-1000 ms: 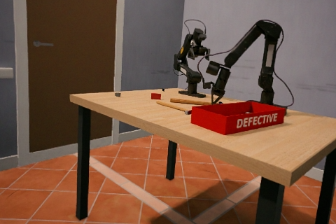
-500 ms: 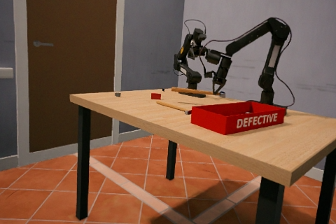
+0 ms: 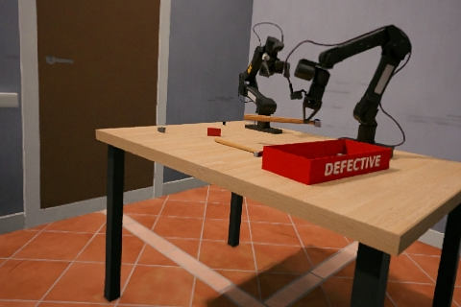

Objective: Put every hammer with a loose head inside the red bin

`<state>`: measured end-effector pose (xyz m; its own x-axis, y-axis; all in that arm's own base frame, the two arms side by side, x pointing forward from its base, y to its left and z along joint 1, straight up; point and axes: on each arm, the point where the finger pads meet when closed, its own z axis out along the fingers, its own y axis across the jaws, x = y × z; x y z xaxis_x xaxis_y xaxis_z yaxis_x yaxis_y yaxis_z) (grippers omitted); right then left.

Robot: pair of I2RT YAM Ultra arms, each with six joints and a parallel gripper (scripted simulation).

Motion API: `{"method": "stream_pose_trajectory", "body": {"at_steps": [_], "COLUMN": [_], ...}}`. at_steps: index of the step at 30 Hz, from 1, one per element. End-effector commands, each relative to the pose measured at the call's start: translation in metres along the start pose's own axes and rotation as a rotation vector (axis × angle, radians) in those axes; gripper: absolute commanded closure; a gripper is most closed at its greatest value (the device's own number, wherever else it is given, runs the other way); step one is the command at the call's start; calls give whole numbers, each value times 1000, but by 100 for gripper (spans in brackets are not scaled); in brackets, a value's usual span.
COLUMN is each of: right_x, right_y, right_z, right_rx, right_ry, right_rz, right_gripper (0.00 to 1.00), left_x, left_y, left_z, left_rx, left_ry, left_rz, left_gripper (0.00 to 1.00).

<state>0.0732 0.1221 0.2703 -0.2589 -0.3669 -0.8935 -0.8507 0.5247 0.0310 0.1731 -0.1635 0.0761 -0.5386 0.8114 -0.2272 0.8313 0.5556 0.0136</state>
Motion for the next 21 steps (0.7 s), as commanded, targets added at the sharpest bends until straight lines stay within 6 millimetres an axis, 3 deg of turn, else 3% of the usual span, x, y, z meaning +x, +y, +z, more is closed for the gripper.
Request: {"method": "stream_pose_trajectory", "body": {"at_steps": [1,5,12,14,16,21], "right_x": [-45,-85,-113,-115,-115,-93], "right_y": [10,17,26,28,28,31], "right_z": [25,68,135,156,156,216], "right_rx": [-35,-49,-71,-76,-76,-83], "right_ry": [-110,-191,-261,-270,-270,-213], "right_rz": [-12,-16,-30,-34,-34,-44], "right_gripper": [0,0,0,0,0,0], "left_x": [13,25,53,64,64,99], "left_y": [17,41,93,110,110,153], "left_z": [-10,-16,-22,-24,-24,-32], "left_rx": [46,45,32,25,25,5], "left_ry": [-26,-44,-44,-44,-44,-44], "left_rz": [83,119,81,62,62,-17], "left_gripper": [85,85,85,85,85,85]}}
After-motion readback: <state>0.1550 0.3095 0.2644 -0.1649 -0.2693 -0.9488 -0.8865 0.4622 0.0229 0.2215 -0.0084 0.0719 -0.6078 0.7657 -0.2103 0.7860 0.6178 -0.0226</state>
